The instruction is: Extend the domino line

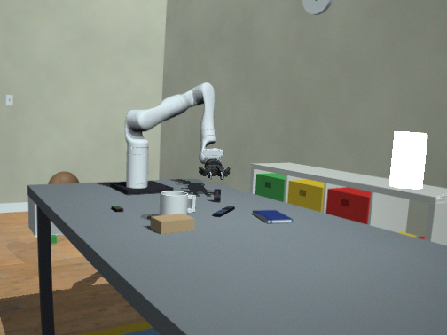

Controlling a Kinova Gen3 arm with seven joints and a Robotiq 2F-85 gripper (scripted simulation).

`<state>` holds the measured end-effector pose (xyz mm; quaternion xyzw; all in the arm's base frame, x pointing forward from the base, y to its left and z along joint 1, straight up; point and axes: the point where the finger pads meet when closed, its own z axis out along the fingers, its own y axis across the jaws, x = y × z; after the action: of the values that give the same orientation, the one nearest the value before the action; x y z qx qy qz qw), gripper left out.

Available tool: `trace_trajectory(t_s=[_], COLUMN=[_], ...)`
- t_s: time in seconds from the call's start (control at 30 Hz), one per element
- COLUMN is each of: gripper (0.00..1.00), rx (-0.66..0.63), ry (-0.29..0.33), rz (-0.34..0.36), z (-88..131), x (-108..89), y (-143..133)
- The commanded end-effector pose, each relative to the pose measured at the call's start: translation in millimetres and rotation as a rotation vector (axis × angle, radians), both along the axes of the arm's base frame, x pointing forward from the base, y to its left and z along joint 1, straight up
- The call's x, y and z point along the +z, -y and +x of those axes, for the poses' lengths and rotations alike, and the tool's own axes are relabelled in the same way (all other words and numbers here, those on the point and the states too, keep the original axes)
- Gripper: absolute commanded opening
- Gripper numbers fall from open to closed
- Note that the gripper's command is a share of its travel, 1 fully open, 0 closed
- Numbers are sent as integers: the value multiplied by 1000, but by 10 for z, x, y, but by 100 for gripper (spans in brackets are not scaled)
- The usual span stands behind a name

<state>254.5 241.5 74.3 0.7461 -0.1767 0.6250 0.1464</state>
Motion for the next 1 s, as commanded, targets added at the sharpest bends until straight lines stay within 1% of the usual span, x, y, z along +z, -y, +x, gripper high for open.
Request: trace_trajectory(t_s=[0.0,0.43,0.97], gripper=[47,47,47], rx=[-1,0,1], ry=[-1,-2,-4], rz=[-2,-1,0], z=[-17,41,228], x=[22,71,239], y=[-4,15,94])
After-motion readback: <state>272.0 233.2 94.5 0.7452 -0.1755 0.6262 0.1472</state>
